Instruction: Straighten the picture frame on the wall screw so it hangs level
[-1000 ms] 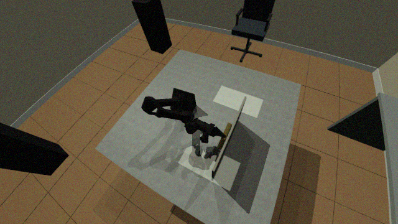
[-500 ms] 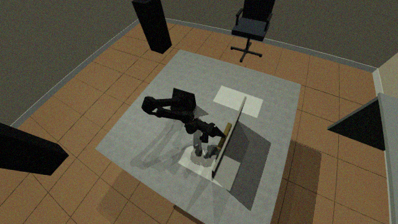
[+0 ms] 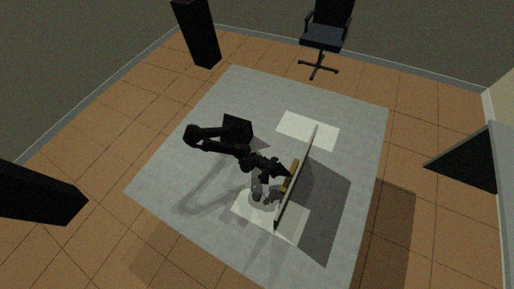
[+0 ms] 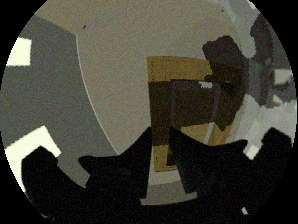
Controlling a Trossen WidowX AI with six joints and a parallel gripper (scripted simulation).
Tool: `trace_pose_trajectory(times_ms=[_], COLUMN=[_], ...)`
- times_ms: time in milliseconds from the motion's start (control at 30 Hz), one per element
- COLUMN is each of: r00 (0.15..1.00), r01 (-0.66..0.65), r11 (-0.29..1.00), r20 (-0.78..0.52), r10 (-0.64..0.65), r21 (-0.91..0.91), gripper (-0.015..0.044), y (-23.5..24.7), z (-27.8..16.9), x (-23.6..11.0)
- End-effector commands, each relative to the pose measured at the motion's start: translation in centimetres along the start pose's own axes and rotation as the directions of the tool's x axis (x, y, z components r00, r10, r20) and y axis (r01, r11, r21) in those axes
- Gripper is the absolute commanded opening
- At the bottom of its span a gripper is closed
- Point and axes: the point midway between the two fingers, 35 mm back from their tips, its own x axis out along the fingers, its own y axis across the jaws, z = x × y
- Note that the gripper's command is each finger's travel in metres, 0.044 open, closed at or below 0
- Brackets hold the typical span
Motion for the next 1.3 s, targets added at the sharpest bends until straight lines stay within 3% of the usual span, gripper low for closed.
trace_pose_trajectory(times_ms=[0,1167,1267], r00=[1.0,1.0,1.0], r01=[0.001,0.001,-0.002], r11=[1.0,0.979,0.983], r20=[0.004,0.007,0.003], r10=[-0.001,0.0,0.003], r21=[-0.022,-0.203,-0.186], gripper=[0.0,0.0,0.0079], y=[0.02,0.31,0.27], z=[0.03,-0.06,-0.1], x=[0.0,0.01,0.02])
